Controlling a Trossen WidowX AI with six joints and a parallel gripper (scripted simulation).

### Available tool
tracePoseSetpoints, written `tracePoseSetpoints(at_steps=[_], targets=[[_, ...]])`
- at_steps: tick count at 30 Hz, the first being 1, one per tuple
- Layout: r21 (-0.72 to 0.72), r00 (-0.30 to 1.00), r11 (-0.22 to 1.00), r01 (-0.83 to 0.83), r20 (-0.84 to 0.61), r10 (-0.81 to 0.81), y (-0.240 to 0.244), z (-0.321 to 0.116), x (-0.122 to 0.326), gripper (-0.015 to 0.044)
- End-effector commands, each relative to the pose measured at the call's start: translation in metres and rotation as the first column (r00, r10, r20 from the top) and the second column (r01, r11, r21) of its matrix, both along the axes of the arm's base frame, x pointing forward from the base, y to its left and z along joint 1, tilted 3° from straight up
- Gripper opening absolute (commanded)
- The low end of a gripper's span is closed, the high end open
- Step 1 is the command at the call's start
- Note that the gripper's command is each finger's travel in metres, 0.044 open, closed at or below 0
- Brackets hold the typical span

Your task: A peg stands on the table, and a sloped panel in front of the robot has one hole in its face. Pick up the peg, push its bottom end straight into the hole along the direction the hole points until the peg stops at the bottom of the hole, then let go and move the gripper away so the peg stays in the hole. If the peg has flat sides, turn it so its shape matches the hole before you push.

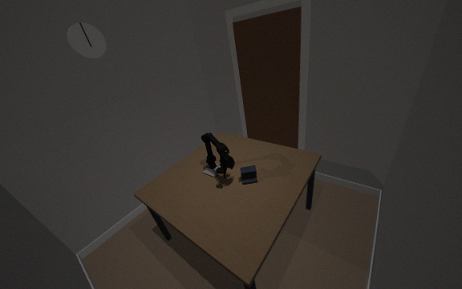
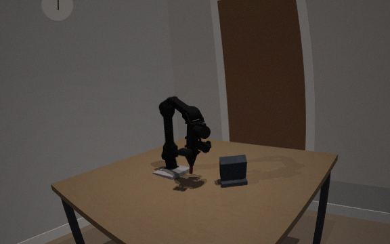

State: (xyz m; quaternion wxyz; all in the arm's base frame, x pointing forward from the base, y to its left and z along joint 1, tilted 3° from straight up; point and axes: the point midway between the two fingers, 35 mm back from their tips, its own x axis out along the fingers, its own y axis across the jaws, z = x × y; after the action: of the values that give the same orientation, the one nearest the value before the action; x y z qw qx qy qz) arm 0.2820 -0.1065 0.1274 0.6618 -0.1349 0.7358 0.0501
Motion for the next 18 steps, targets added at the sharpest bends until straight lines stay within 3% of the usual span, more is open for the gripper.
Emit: tracePoseSetpoints(at_steps=[1,18], targets=[[-0.013,0.999,0.999,-0.033,-0.013,0.032,0.003,-0.001,0.001,0.0000],[-0.065,0.984,0.984,-0.168,-0.064,0.164,0.017,-0.004,0.007,0.0000]])
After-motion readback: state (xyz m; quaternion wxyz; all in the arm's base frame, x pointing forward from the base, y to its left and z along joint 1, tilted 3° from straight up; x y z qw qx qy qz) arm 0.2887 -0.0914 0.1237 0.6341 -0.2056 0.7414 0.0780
